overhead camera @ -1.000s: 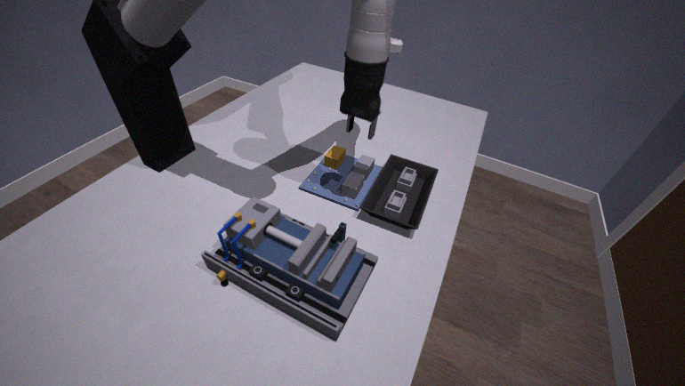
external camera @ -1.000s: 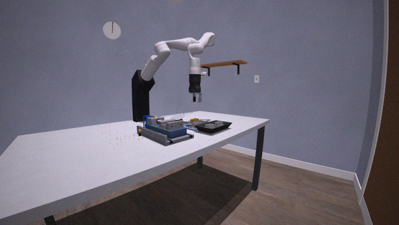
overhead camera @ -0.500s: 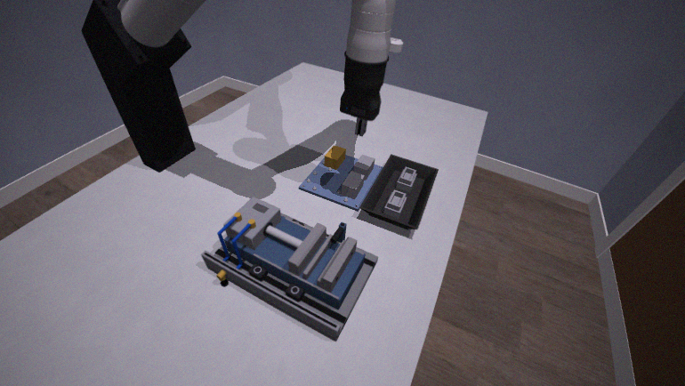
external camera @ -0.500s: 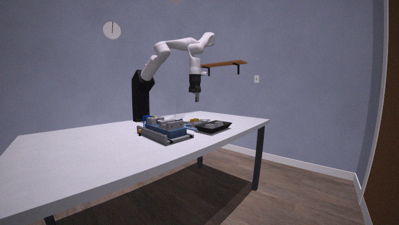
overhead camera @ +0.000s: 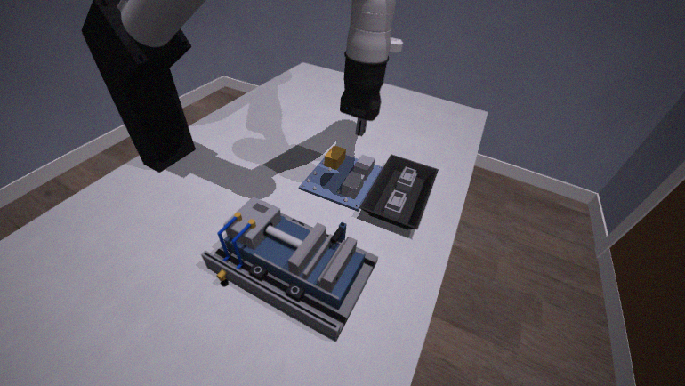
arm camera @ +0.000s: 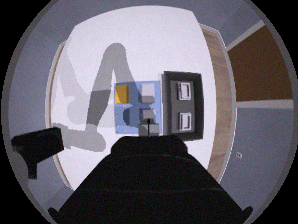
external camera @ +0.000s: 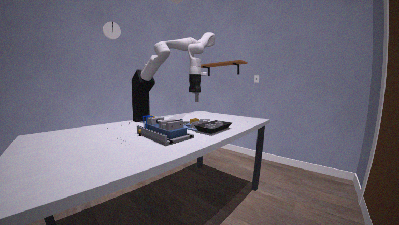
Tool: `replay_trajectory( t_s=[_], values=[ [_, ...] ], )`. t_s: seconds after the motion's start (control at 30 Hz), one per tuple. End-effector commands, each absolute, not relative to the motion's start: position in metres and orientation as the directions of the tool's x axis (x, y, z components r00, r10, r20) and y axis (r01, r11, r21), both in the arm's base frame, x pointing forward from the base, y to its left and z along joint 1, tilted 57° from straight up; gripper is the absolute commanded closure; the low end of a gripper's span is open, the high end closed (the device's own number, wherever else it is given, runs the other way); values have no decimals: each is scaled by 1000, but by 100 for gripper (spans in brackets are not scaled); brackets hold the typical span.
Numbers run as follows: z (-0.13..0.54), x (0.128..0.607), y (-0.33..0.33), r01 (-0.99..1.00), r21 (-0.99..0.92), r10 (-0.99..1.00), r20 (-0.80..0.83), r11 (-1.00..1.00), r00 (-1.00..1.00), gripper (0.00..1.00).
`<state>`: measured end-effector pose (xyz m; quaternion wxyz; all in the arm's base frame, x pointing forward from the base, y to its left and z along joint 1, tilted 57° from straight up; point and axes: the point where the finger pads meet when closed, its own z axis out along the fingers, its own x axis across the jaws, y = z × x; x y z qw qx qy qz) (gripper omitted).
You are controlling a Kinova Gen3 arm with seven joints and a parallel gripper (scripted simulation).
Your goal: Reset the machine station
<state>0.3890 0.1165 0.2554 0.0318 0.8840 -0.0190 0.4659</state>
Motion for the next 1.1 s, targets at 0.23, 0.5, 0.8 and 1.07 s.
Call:
replay_trajectory(
  t_s=[0.23, 0.5, 0.8, 1.07],
  values=[
    [257, 389, 120, -72, 23, -22, 826, -997, 563, 100],
    [251, 391, 157, -69, 43, -4, 824, -997, 567, 100],
    [249, 392, 191, -68, 51, 5, 835, -996, 550, 100],
    [249, 392, 195, -62, 56, 13, 838, -997, 546, 0]
  ],
)
